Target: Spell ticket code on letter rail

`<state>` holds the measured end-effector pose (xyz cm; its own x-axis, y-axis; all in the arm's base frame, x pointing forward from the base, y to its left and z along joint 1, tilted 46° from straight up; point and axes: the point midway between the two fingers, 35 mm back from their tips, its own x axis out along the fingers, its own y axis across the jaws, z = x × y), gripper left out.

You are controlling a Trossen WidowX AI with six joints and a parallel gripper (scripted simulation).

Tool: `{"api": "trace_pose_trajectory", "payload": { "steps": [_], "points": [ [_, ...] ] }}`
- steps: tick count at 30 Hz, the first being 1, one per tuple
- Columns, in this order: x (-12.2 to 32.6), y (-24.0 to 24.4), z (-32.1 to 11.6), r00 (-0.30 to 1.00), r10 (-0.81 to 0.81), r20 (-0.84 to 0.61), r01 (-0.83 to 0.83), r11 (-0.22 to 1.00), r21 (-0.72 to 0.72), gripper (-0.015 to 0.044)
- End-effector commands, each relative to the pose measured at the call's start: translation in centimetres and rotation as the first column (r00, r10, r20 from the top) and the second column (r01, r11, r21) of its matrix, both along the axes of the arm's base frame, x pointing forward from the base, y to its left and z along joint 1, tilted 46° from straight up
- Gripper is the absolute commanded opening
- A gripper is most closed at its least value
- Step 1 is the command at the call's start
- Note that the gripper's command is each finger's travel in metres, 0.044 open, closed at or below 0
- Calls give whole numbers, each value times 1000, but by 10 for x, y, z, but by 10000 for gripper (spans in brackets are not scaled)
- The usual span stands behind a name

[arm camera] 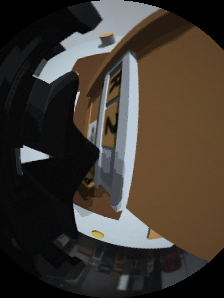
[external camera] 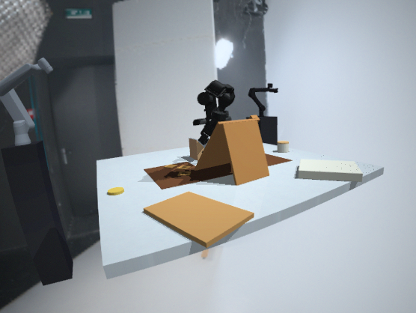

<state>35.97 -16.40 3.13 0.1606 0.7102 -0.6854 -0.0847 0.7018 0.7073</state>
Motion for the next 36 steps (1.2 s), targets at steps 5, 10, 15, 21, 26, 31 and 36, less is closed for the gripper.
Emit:
{"api": "trace_pose_trajectory", "payload": {
  "steps": [5, 10, 15, 21, 26, 31, 36],
  "points": [
    [5, 0, 0, 1000, -5, 7, 5, 1000, -3, 0],
    [8, 1, -1, 1000, -5, 7, 5, 1000, -3, 0],
    [10, 2, -2, 1000, -5, 7, 5, 1000, -3, 0],
    [12, 3, -3, 1000, -5, 7, 5, 1000, -3, 0],
    [14, 5, -4, 1000, -5, 8, 5, 1000, -3, 0],
    [16, 6, -5, 1000, -5, 8, 5, 1000, -3, 0],
    [15, 6, -5, 1000, -5, 8, 5, 1000, -3, 0]
  ]
}}
